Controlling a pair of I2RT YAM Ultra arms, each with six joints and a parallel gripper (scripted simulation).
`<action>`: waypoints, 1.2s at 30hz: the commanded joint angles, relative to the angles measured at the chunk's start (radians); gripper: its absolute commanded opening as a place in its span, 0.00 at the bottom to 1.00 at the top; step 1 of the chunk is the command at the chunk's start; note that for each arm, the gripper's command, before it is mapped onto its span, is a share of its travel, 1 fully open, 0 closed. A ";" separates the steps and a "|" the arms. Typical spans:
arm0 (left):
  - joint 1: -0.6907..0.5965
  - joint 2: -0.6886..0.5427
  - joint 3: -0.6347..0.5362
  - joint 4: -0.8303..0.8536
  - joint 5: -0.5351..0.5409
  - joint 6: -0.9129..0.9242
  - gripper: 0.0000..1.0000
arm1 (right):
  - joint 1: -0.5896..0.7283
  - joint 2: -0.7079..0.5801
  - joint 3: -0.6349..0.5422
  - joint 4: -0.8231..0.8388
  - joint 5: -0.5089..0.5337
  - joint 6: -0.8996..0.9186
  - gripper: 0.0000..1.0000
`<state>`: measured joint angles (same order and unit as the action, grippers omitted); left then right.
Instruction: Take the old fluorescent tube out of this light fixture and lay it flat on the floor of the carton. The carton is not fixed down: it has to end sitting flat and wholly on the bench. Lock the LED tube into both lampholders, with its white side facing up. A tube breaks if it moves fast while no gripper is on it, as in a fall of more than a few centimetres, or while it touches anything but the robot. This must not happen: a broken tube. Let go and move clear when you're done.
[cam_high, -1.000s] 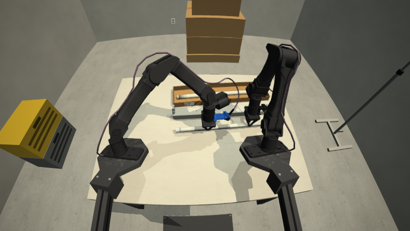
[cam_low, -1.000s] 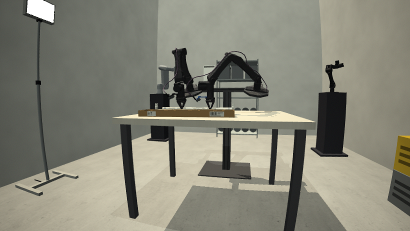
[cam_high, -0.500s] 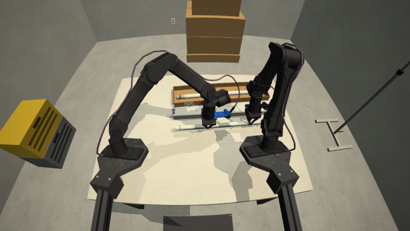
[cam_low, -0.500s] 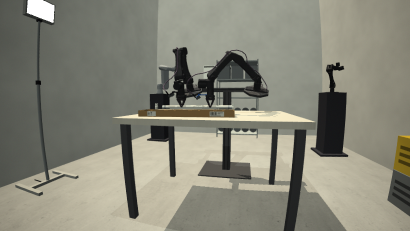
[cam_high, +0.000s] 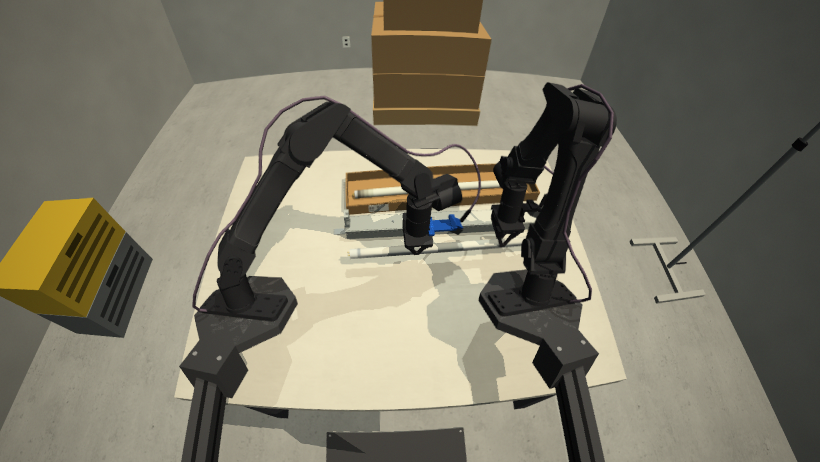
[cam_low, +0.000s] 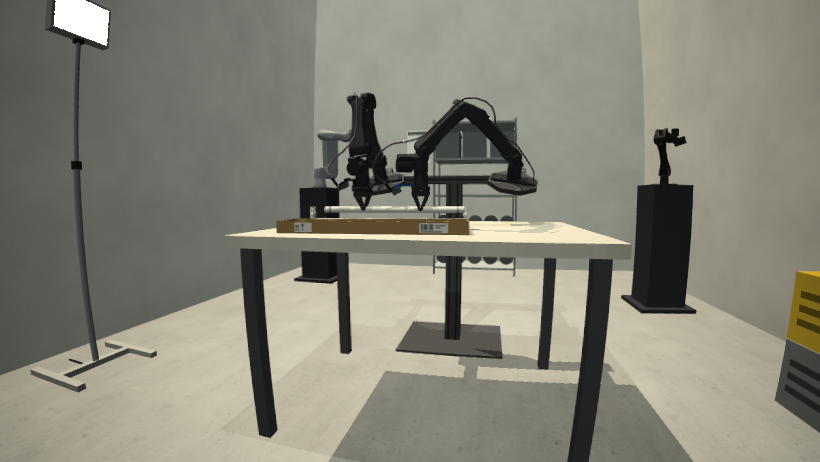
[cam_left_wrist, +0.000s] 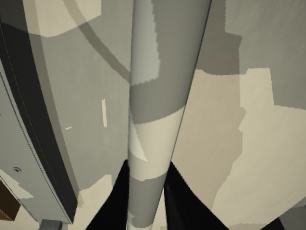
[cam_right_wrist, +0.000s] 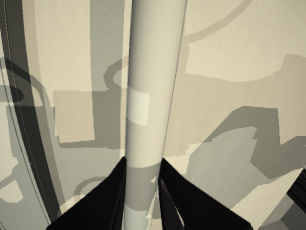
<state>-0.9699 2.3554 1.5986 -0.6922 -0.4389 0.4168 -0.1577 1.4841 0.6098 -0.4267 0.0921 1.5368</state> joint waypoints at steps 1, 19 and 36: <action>-0.032 -0.050 0.042 -0.041 0.010 -0.013 0.11 | 0.012 -0.050 0.030 -0.057 0.014 0.015 0.11; -0.050 -0.083 0.053 -0.076 0.012 -0.026 0.11 | 0.021 -0.114 0.051 -0.119 -0.005 0.023 0.11; -0.066 -0.108 0.063 -0.142 0.011 -0.049 0.11 | 0.028 -0.187 0.064 -0.226 0.017 0.032 0.11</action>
<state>-1.0039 2.2894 1.6241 -0.8013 -0.4400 0.3790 -0.1425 1.3373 0.6392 -0.6037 0.0963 1.5524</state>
